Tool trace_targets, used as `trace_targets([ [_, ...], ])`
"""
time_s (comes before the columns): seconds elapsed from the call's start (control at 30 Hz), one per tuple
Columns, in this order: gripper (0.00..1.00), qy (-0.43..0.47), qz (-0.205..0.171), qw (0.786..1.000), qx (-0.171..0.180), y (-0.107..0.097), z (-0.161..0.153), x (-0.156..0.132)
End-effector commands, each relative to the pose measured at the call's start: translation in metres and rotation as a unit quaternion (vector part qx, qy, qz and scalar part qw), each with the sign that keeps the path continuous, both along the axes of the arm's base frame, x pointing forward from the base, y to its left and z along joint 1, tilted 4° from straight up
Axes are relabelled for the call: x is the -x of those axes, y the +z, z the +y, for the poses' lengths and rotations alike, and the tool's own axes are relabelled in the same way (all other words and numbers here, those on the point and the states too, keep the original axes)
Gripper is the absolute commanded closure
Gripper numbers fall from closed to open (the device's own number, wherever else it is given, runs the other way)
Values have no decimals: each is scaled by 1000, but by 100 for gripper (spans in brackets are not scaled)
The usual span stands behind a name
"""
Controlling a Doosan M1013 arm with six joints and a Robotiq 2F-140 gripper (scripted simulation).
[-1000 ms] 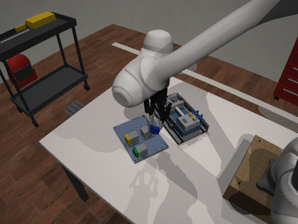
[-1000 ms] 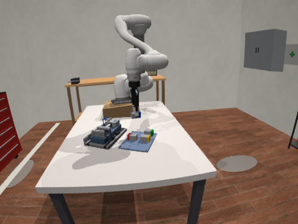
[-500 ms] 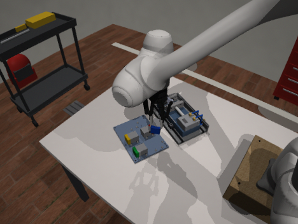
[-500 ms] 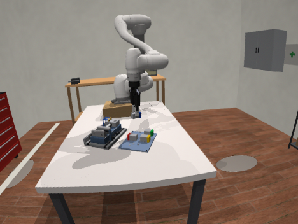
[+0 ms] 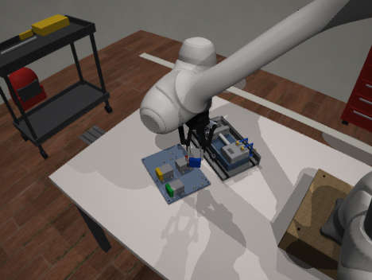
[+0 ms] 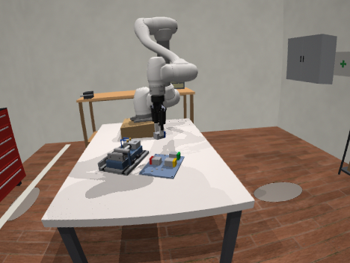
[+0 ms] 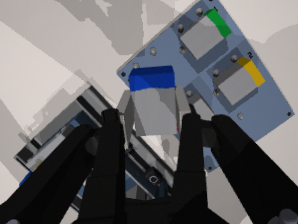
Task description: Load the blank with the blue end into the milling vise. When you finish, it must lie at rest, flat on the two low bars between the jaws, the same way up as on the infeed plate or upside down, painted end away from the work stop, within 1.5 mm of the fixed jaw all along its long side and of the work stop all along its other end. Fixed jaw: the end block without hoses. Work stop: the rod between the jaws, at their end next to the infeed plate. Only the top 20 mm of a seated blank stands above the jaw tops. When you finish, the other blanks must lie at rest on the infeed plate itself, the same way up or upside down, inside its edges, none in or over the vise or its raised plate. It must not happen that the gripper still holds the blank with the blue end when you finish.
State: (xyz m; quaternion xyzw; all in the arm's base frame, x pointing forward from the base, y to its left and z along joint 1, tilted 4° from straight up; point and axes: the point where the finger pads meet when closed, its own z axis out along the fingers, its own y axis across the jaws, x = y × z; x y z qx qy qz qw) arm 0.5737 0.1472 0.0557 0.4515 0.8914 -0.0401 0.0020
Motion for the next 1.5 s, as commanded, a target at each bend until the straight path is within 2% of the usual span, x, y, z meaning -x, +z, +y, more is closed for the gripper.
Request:
trace_targets([
  [0.0,100,29,3,1000,-2,0,0,0],
  [0.2,100,47,4,999,-2,0,0,0],
  [0.67,100,154,11,988,-6,0,0,0],
  [0.77,100,150,11,989,-5,0,0,0],
  [1.47,100,281,21,959,-9,0,0,0],
])
